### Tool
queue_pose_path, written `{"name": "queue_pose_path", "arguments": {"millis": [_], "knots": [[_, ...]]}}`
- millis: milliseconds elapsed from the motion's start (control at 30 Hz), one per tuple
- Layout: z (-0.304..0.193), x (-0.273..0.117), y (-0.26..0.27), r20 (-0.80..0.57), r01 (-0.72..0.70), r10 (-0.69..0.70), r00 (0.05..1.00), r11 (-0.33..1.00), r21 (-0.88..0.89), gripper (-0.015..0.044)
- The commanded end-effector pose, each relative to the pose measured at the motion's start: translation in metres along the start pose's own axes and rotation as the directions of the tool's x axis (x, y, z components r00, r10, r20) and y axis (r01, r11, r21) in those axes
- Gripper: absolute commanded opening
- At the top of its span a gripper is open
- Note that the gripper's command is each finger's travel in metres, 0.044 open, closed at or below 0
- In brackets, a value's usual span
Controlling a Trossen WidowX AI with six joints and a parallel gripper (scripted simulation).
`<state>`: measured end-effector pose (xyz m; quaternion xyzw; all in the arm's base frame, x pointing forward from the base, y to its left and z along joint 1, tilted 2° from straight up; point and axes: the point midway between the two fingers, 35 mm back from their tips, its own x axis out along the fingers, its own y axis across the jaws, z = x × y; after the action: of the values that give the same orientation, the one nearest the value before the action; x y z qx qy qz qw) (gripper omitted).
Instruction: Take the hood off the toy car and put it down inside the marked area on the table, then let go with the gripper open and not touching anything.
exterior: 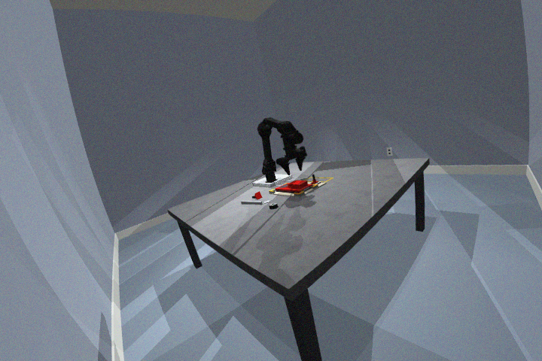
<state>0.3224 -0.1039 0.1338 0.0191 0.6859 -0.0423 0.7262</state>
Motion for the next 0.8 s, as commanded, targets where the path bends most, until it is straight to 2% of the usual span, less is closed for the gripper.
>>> {"name": "queue_pose_path", "arguments": {"millis": [0,767], "knots": [[0.000,0.002,0.001,-0.003,-0.006,0.006,1.000,1.000,0.006,0.0440],[0.001,0.018,0.001,-0.003,-0.006,0.006,1.000,1.000,0.006,0.0440]]}}
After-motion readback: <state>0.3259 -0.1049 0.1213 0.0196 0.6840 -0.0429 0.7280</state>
